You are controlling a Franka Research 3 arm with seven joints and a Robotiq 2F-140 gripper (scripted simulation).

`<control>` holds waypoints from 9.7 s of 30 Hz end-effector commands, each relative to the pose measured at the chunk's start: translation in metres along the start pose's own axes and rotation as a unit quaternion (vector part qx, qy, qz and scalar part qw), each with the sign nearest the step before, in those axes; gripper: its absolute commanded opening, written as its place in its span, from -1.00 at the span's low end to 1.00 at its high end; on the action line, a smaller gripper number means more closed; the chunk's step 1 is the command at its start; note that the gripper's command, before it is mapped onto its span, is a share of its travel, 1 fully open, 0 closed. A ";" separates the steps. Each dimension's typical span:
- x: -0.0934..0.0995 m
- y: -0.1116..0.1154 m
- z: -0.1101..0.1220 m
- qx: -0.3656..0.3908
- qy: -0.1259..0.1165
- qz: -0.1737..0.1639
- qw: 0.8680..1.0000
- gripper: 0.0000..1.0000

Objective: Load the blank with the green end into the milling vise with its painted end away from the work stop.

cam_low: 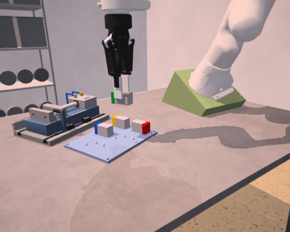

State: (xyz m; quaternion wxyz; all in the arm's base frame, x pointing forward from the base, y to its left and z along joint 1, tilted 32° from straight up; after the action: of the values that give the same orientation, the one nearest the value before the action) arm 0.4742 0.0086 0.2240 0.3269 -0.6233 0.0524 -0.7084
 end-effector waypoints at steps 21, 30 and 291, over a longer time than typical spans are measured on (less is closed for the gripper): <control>-0.001 0.048 0.014 -0.010 -0.001 -0.001 1.000 -1.00; -0.004 0.093 0.027 -0.010 -0.001 -0.001 1.000 -1.00; -0.028 0.280 0.081 -0.010 -0.001 -0.002 1.000 -1.00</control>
State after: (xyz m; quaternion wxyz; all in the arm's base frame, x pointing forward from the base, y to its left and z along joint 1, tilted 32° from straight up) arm 0.6596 -0.1650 0.0800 0.3218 -0.6282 0.0582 -0.7060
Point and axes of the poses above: the point where the finger pads meet when closed, its own x axis back along the fingers, its own z axis across the jaws, y = z × x, the point moved 10 cm from there along x, back along the fingers, and after that the axes turned 5 degrees about -x, right-handed, at the moved point
